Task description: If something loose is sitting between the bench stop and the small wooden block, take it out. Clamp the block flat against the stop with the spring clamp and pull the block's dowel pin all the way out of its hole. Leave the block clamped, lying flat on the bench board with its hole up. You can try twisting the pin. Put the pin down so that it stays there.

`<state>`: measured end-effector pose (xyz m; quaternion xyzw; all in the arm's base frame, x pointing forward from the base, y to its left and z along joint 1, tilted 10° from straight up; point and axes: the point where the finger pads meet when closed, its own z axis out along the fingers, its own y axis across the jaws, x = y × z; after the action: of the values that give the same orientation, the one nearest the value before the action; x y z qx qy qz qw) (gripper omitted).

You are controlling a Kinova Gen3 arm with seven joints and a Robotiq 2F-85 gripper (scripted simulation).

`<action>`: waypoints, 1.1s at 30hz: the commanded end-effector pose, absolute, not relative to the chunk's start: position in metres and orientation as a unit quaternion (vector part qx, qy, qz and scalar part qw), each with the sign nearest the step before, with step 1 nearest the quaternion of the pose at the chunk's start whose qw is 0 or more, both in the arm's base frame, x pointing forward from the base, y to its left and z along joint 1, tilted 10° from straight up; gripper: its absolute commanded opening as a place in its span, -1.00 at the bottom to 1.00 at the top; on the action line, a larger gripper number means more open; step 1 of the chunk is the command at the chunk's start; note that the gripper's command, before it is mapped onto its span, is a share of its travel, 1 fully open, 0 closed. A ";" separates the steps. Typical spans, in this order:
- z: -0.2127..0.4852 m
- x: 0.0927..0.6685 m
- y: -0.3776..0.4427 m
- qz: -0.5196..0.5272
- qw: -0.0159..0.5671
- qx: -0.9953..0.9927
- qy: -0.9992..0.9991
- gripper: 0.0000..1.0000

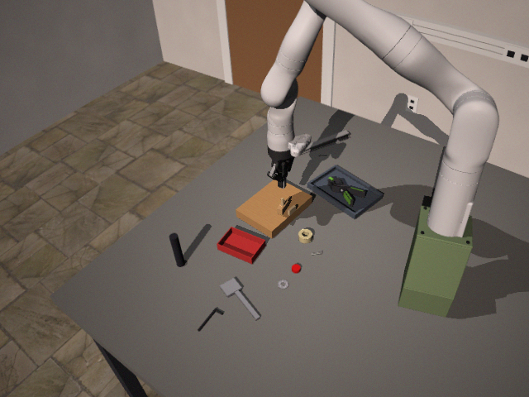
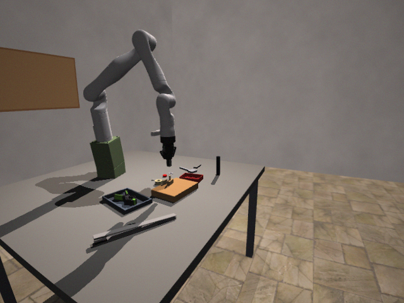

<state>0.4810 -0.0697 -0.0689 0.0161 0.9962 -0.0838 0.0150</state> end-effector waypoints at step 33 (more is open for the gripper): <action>-0.068 0.482 -0.069 -0.083 0.013 -0.019 0.996 -0.33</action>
<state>0.4813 -0.0692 -0.0688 -0.0191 0.9963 -0.0834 0.0126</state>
